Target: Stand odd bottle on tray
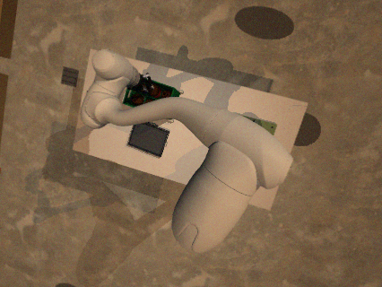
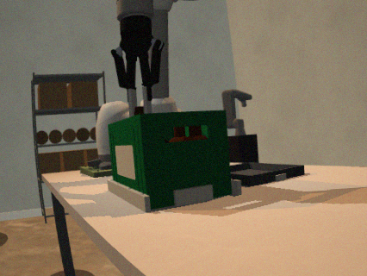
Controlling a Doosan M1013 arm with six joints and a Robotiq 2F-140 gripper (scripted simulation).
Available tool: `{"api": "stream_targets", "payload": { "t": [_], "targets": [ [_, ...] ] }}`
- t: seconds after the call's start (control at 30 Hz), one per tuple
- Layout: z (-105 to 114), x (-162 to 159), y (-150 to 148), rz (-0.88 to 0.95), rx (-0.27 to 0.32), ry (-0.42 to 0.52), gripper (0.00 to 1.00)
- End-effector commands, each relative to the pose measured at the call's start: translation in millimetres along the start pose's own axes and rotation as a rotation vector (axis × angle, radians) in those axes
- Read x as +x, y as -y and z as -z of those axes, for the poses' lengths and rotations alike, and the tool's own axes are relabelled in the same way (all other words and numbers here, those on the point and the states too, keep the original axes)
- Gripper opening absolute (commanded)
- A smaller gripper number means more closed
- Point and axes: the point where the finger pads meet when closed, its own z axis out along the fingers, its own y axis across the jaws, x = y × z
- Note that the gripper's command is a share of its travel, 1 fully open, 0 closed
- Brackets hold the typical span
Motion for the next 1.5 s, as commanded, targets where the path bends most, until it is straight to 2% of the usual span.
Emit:
{"api": "stream_targets", "payload": {
  "t": [0.0, 0.93, 1.47],
  "targets": [
    [0.1, 0.0, 0.0, 0.0, 0.0, 0.0, 0.0],
    [0.6, 0.0, 0.0, 0.0, 0.0, 0.0, 0.0],
    [9.2, 0.0, 0.0, 0.0, 0.0, 0.0, 0.0]
  ]
}}
